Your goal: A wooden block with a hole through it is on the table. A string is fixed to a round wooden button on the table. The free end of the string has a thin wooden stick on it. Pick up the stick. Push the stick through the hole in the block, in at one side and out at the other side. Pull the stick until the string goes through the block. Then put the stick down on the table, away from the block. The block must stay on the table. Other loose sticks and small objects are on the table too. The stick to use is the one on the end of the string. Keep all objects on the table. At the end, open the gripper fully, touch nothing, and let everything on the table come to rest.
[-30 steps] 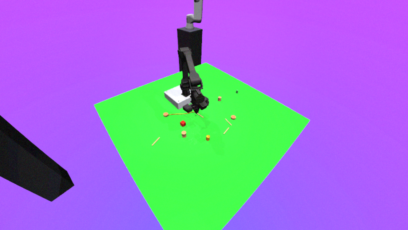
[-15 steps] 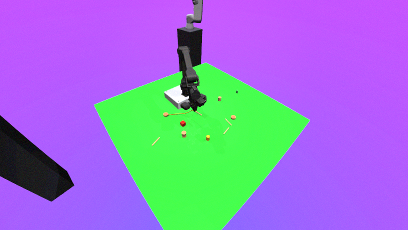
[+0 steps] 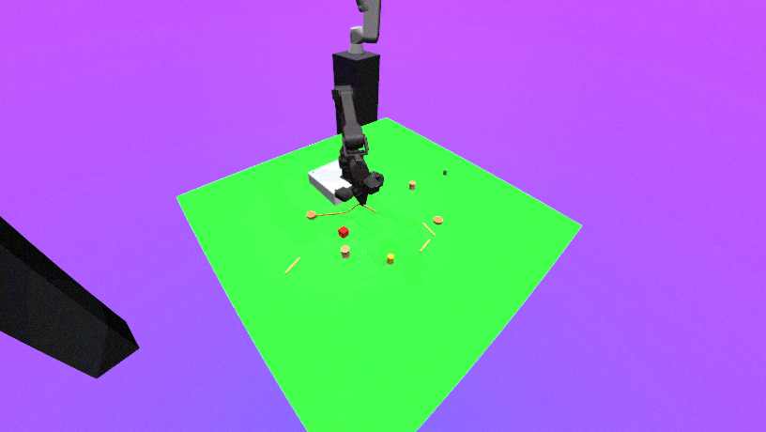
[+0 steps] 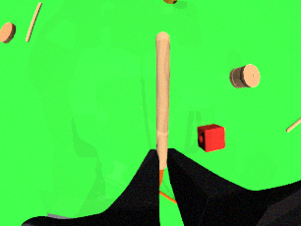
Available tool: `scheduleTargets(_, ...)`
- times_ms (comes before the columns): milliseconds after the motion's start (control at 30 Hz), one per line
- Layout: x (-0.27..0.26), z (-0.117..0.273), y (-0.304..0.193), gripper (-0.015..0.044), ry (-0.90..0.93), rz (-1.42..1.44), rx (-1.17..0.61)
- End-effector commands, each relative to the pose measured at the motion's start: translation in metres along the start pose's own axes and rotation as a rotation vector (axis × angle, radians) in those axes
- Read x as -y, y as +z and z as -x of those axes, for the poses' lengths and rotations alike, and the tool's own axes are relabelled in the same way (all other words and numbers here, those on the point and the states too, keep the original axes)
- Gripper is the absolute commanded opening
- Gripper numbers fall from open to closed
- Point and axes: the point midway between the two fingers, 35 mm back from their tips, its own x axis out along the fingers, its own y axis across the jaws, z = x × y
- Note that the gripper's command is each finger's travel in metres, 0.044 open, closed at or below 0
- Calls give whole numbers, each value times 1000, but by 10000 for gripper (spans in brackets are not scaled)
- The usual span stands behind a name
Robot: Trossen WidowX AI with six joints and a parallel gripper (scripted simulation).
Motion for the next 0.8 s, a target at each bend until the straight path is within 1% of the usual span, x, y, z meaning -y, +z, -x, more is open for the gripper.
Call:
scheduleTargets(0, 0, 4, -4, 0, 2, 4, 16)
scheduleTargets(633, 5, 23, -16, 0, -14, 10, 88)
scheduleTargets(767, 2, 23, -17, 0, -30, -52, 83)
